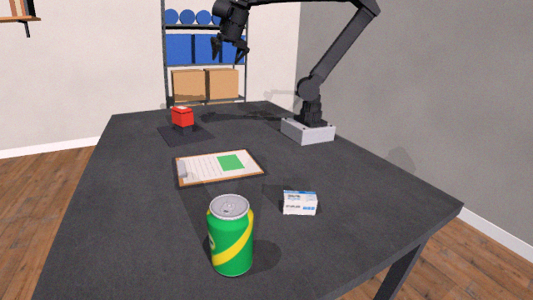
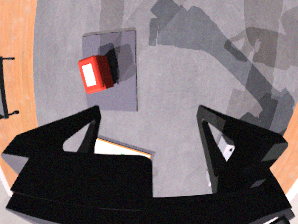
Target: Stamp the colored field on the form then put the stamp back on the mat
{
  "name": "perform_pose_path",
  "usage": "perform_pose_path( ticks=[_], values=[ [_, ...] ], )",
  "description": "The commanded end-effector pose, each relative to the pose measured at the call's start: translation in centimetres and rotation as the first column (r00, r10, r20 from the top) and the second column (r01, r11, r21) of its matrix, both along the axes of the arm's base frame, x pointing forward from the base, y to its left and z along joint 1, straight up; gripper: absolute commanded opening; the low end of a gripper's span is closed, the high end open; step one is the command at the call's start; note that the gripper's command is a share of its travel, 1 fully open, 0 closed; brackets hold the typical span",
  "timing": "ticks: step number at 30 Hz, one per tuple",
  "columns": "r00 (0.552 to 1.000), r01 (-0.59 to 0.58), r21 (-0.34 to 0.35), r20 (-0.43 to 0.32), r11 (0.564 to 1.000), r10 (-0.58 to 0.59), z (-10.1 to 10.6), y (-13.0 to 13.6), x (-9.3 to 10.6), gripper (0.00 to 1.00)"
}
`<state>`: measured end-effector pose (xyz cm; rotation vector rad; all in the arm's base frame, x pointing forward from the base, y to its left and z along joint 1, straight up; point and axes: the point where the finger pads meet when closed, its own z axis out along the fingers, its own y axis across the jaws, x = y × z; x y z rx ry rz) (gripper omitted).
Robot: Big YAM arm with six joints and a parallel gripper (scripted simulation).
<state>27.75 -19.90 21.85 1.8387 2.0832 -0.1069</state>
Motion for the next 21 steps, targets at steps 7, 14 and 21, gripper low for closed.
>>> perform_pose_path(
  ticks=[7,14,21],
  values=[
    [0.977,-0.159,0.145,-0.117,0.977,0.177,-2.6,-1.3,11.7,1.0],
    [0.947,-0.222,0.248,-0.175,0.943,0.268,-7.7,-0.7,17.8,1.0],
    [0.95,-0.226,0.248,-0.159,0.942,0.27,-7.3,-1.3,18.8,1.0]
  ],
)
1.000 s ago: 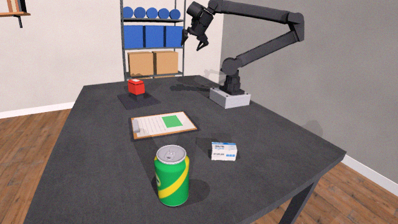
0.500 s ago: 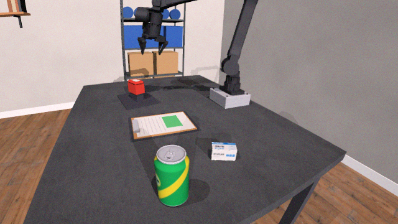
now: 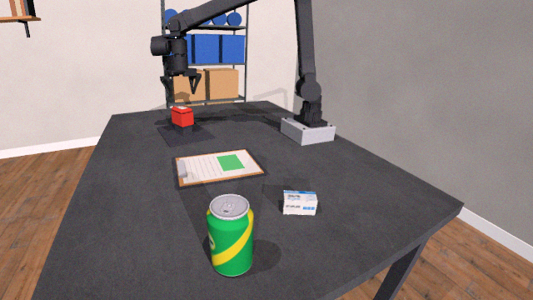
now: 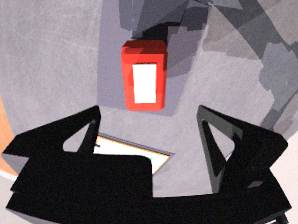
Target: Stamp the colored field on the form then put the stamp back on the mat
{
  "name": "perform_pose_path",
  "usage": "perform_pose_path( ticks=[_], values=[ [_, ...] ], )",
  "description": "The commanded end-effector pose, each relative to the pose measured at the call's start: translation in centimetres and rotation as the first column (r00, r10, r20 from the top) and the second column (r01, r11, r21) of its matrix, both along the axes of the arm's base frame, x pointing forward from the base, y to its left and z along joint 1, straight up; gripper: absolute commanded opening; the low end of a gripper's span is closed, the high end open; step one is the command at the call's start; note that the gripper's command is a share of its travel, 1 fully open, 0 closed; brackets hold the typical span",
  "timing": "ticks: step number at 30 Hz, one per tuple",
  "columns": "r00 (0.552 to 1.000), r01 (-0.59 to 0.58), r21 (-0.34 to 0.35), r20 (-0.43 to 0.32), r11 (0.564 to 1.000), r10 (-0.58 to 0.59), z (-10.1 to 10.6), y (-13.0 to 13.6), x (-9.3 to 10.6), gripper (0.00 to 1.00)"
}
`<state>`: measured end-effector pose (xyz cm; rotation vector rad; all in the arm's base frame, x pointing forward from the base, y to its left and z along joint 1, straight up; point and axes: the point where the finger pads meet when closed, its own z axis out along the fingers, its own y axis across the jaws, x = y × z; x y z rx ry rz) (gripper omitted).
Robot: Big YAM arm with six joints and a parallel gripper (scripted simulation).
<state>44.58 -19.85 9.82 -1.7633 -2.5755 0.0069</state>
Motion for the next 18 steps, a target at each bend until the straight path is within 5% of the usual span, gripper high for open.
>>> perform_pose_path(
  ticks=[1,12,18],
  values=[
    [0.996,-0.005,-0.036,0.087,0.999,0.008,4.7,-1.3,1.9,1.0],
    [0.998,-0.006,-0.027,0.068,1.0,0.008,3.7,-1.2,2.0,1.0],
    [0.996,-0.007,-0.037,0.087,0.999,0.01,7.8,-1.1,1.9,1.0]
  ],
)
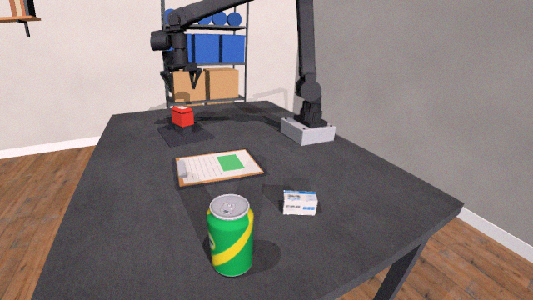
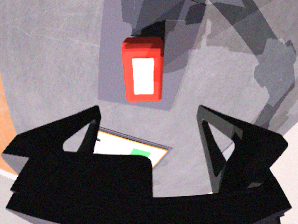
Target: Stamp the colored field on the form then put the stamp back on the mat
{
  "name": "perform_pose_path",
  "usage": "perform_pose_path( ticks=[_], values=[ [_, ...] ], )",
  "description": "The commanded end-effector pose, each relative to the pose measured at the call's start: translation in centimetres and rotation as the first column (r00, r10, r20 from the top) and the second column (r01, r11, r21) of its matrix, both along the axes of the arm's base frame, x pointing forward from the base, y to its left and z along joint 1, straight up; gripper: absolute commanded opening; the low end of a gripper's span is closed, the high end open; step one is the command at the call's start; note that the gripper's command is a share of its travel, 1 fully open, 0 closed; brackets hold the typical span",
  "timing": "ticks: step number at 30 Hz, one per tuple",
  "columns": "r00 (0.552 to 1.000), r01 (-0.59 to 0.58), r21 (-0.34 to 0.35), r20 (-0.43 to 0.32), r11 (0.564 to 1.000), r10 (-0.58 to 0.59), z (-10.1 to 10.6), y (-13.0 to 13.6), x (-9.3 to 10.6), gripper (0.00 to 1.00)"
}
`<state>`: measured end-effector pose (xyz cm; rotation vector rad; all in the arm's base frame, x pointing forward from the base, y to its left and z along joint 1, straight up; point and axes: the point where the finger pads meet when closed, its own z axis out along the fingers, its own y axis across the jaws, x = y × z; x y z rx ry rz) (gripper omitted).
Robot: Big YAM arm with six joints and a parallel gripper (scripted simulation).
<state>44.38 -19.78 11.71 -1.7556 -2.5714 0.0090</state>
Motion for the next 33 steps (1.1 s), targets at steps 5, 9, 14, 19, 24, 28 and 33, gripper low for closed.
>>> perform_pose_path(
  ticks=[5,9,14,19,24,28,33],
  values=[
    [0.995,-0.004,-0.04,0.094,0.999,0.008,8.0,-1.1,1.9,1.0],
    [0.998,-0.011,-0.024,0.058,1.0,0.012,6.0,-1.0,2.2,1.0],
    [0.981,-0.187,-0.017,0.041,0.982,0.187,5.7,5.0,1.6,1.0],
    [0.897,-0.424,-0.065,0.108,0.903,0.429,8.0,11.8,4.7,1.0],
    [0.692,-0.719,-0.033,0.052,0.694,0.72,5.6,23.1,1.8,1.0],
    [0.453,-0.89,-0.039,0.051,0.455,0.89,5.5,30.0,-0.3,1.0],
    [0.416,-0.905,-0.063,0.069,0.42,0.907,6.6,30.7,0.3,1.0]
  ],
)
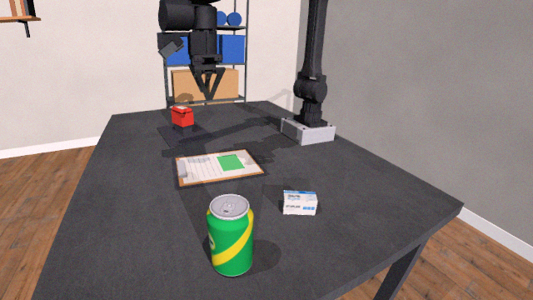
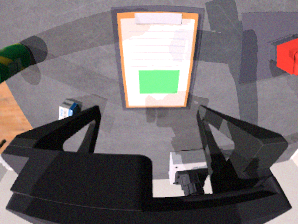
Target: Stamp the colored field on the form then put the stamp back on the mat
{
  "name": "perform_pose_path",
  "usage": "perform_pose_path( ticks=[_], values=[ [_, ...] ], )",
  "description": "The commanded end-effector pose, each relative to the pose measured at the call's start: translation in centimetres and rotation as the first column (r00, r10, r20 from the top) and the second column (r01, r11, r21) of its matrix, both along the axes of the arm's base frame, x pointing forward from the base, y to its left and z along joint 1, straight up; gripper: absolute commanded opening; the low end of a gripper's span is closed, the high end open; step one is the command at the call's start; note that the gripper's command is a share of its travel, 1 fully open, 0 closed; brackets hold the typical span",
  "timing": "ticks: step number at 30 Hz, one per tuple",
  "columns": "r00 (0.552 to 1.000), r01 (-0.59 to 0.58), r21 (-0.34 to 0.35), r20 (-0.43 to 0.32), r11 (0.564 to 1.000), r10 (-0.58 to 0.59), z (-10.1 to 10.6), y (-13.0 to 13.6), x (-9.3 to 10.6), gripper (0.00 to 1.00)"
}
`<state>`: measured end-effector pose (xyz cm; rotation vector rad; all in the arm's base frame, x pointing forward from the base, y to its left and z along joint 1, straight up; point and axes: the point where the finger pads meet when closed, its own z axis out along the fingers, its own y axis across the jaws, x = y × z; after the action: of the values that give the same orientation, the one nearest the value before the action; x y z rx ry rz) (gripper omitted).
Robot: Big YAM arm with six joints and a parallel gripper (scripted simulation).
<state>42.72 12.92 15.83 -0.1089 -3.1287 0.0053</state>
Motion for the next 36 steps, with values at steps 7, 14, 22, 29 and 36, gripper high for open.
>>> perform_pose_path(
  ticks=[7,14,22,29,36],
  values=[
    [1.0,-0.026,0.004,0.011,1.0,0.026,-1.1,-1.5,1.0,1.0],
    [1.0,-0.023,0.004,0.01,1.0,0.023,-11.4,-1.8,0.8,1.0],
    [0.995,-0.021,0.025,0.1,0.999,0.018,-7.8,-1.1,3.4,1.0],
    [0.999,-0.02,0.009,0.032,1.0,0.02,-10.6,-1.5,1.8,1.0],
    [0.998,-0.02,0.014,0.053,1.0,0.019,-9.2,-1.6,1.7,1.0]
  ],
)
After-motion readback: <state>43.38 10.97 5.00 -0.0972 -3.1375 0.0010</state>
